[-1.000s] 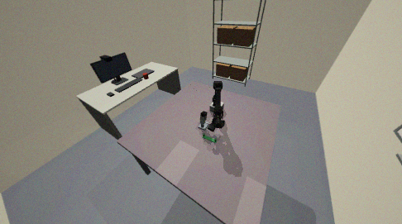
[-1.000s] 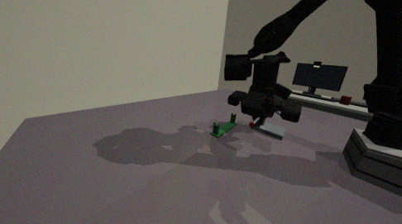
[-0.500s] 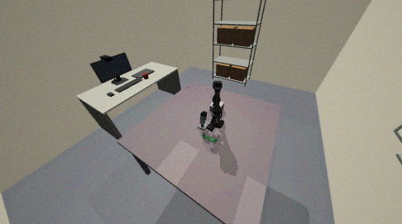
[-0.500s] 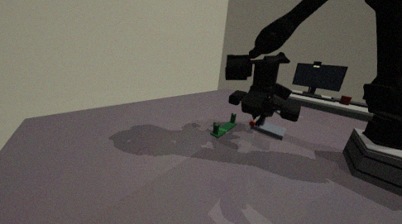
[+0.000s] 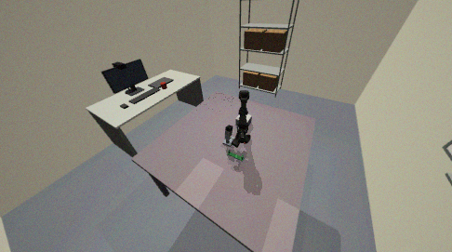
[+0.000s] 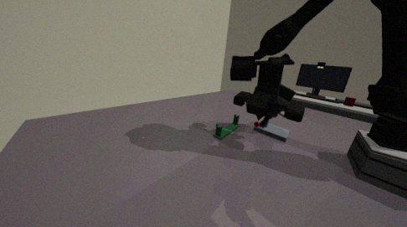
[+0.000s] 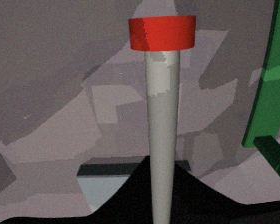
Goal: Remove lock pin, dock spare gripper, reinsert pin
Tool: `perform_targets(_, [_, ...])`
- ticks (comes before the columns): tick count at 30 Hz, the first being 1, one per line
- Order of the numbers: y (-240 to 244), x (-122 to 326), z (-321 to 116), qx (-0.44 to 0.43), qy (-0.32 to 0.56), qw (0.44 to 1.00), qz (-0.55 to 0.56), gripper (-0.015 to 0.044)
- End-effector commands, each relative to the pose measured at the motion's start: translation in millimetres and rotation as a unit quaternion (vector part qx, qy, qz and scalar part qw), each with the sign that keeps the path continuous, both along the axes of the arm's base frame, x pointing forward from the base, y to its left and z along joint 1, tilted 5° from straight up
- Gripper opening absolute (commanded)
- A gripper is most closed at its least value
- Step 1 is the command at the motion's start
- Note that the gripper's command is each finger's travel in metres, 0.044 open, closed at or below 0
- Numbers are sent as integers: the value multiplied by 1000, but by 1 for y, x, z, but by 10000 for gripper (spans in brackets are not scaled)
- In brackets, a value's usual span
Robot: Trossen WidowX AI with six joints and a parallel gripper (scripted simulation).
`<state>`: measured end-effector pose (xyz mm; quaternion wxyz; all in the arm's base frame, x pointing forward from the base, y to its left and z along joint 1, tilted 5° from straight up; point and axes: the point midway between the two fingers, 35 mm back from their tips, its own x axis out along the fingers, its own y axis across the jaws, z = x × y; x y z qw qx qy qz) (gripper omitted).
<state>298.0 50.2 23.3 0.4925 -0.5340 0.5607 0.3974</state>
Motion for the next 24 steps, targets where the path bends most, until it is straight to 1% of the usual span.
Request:
perform_targets(1, [-3, -1, 0, 1, 0, 1000, 3, 0])
perform_targets(24, [-20, -2, -1, 1, -2, 1000, 3, 0])
